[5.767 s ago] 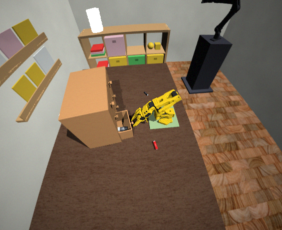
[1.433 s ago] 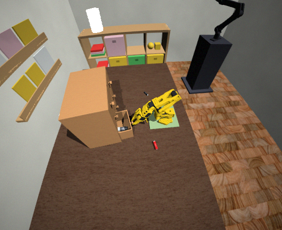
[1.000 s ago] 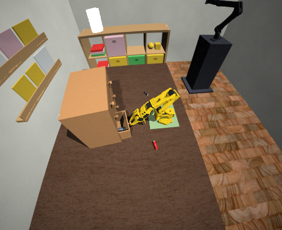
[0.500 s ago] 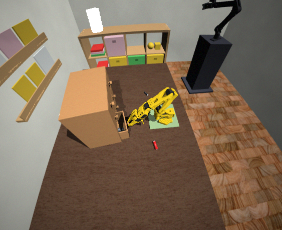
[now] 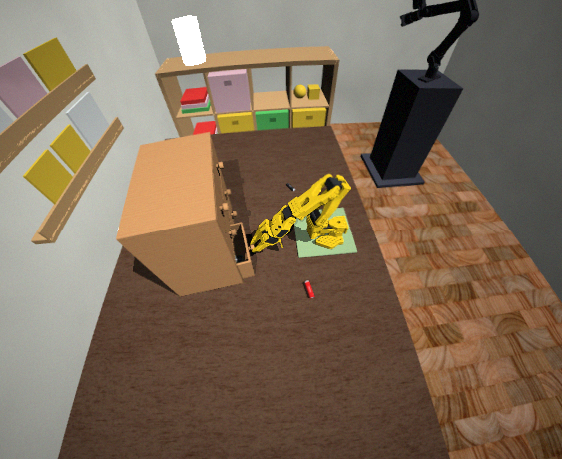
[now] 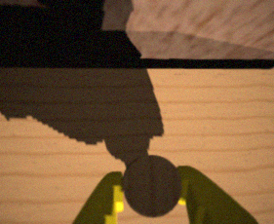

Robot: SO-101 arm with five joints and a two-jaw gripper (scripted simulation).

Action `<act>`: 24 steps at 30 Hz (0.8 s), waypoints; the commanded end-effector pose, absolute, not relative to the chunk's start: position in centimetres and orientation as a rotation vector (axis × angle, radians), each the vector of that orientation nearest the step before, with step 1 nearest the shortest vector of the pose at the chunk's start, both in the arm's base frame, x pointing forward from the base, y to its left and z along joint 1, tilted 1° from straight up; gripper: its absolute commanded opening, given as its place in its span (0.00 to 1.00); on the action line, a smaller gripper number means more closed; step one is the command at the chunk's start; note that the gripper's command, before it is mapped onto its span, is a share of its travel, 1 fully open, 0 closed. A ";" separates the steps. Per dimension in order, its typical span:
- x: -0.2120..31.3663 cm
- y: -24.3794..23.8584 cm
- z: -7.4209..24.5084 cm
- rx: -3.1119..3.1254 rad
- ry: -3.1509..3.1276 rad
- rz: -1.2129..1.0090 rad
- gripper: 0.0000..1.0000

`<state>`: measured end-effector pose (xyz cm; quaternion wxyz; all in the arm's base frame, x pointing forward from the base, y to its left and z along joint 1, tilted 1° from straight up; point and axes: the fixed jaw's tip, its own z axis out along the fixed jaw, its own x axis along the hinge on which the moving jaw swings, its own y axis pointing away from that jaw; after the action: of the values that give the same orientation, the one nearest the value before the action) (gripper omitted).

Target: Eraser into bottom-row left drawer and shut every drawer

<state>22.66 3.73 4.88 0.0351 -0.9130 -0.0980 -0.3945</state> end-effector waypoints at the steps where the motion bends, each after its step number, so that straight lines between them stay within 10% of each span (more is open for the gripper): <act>1: 23.1 4.1 4.8 -2.796 -0.304 -1.209 0.00; 24: 24.7 4.3 4.9 -2.798 -0.296 -1.210 0.00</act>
<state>24.33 4.02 4.90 0.0343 -0.9132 -0.0969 -0.3944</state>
